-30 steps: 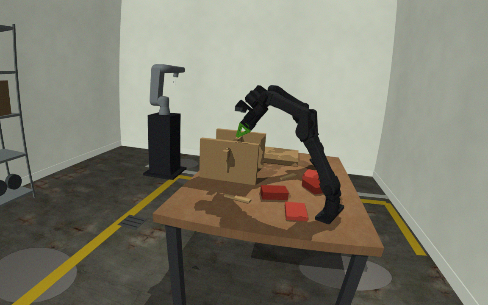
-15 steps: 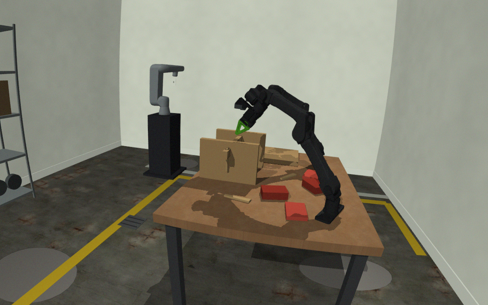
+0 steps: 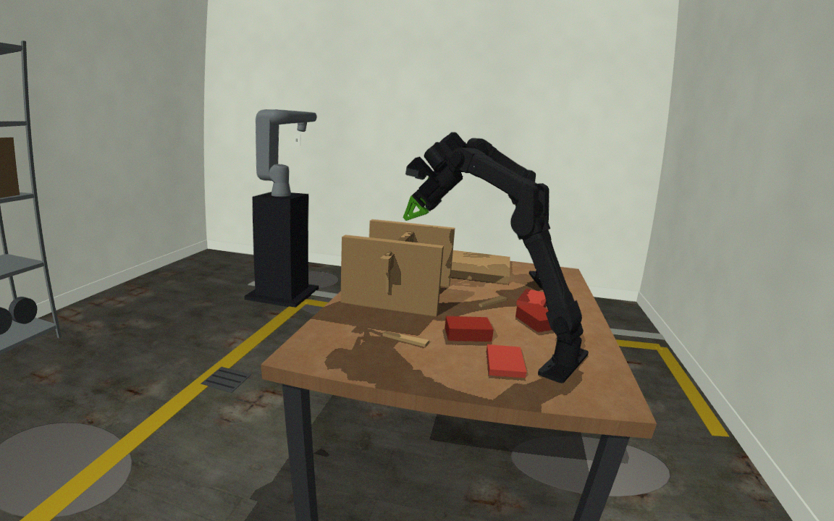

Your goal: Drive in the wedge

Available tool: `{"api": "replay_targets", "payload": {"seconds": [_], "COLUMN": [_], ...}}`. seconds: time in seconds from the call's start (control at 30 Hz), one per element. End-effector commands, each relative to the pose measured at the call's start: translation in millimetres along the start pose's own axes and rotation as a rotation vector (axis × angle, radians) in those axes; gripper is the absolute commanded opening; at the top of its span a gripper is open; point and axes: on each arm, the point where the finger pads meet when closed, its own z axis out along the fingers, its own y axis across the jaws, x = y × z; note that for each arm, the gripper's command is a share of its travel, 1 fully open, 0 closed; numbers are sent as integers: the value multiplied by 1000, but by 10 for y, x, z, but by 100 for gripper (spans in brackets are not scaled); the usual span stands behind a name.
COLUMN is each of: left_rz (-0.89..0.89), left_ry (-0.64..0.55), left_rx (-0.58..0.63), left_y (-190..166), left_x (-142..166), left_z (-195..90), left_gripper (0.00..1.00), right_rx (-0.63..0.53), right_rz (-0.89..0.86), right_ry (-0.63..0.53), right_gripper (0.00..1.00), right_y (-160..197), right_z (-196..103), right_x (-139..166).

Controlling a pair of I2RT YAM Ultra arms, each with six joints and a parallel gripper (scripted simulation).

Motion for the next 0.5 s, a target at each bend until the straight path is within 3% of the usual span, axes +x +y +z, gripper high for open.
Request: {"api": "replay_targets", "payload": {"seconds": [0.0,0.03,0.1,0.17,0.2,0.23,0.3,0.37,0.4,0.47], "left_rz": [-2,3,13,9,6,21,21,36,28,40], "left_ry": [-231,-271,-343,-421,-455,-486,-486,-564,-677,-749], "left_rx": [105,123,157,182,191,208,208,239,270,289], "left_y": [-70,-48,-109,-49,-41,-39,-39,-101,26,4], "left_x": [-516,-556,-731,-880,-910,-928,-928,-1064,-1111,-1242], "left_z": [-346,-527,-589,-1119,-1251,-1220,-1220,-1292,-1946,-2072], "left_gripper": [46,46,46,46,46,46,46,46,46,46], "right_rx": [-90,-110,-135,-159,-168,-182,-182,-221,-225,-232], "right_rz": [6,10,19,10,7,16,16,23,17,18], "right_ry": [-227,-291,-390,-477,-522,-590,-590,-788,-829,-926], "right_gripper": [44,44,44,44,44,44,44,44,44,44], "right_y": [-4,-45,-83,-108,-117,-194,-194,-315,-355,-444], "right_z": [-302,-544,-980,-1016,-1060,-1536,-1536,-2291,-2425,-2923], "right_x": [-522,-639,-878,-1042,-1132,-1219,-1219,-1416,-1430,-1508]}}
